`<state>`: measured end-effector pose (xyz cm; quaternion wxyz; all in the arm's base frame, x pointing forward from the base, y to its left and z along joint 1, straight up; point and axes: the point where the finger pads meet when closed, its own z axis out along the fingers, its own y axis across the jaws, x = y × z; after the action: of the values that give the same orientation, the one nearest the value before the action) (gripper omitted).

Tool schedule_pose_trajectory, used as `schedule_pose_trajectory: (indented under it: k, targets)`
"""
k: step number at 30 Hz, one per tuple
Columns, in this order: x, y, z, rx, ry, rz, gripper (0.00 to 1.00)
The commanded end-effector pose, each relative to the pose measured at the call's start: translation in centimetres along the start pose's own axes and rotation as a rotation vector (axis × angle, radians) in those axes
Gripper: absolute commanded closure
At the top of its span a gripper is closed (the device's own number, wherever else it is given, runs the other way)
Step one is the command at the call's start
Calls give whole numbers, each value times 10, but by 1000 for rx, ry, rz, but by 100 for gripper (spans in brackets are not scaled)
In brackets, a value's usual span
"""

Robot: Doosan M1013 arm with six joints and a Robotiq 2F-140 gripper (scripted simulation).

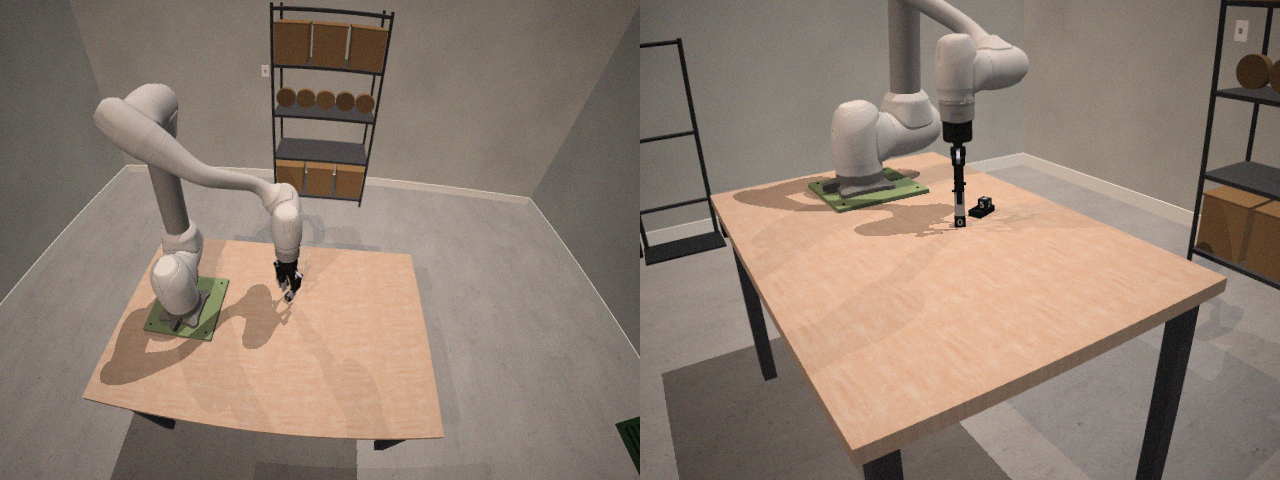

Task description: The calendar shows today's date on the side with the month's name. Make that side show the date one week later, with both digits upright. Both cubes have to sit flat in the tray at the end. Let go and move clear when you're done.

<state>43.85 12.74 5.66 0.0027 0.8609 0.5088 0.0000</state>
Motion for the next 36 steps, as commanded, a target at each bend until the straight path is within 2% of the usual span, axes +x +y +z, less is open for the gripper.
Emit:
schedule_pose_trajectory:
  k: [1, 21, 36]
  targets:
    - [0, 0, 0, 0, 0, 0, 65]
    - [0, 0, -1, 0, 0, 0, 65]
    - [0, 0, -35, 0, 0, 0, 65]
